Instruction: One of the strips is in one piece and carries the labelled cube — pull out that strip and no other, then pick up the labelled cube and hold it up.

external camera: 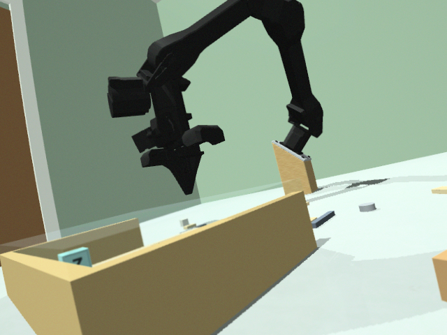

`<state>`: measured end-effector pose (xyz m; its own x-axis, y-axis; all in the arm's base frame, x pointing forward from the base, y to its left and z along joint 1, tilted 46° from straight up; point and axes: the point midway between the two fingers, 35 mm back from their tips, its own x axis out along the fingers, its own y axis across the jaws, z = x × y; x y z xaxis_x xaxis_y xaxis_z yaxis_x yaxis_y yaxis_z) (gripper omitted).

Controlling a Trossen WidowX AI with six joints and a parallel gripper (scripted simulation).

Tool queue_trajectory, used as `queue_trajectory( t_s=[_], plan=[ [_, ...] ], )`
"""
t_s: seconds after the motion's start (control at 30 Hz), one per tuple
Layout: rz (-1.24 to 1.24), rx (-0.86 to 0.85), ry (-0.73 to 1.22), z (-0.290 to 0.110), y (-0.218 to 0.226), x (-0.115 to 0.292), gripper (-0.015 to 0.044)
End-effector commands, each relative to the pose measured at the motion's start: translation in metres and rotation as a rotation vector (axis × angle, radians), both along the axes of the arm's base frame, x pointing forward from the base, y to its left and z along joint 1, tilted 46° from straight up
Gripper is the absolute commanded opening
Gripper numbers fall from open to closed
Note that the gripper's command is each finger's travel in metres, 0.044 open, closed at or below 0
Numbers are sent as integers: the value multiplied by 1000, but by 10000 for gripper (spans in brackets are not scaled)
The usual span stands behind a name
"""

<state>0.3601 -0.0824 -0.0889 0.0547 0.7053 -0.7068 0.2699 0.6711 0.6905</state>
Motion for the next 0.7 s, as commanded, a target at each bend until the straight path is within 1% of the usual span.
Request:
queue_trajectory(
  t_s=[0.0,0.67],
  plan=[
    [5,-3,-2,-5,4,3,0],
    [5,-3,-2,-28,27,7,0]
  ],
)
